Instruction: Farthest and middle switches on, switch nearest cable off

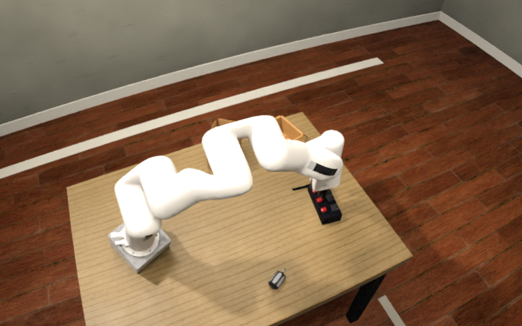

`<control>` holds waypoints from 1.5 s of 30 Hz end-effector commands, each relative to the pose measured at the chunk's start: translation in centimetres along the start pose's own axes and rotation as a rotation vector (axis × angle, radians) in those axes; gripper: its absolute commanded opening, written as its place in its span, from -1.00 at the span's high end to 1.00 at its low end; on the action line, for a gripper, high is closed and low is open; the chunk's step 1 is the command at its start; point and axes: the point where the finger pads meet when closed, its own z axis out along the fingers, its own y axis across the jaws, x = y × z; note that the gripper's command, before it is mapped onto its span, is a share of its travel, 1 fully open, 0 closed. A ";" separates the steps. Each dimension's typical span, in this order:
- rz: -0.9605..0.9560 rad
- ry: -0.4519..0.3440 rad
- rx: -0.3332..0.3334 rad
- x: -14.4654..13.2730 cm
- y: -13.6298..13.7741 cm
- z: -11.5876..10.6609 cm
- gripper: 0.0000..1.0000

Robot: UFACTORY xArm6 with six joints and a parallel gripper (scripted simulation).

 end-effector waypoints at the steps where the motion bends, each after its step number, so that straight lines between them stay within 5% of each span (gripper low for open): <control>1: 0.001 0.001 -0.005 0.0 0.2 0.3 1.00; 45: 0.001 0.001 -0.005 0.0 0.3 1.5 1.00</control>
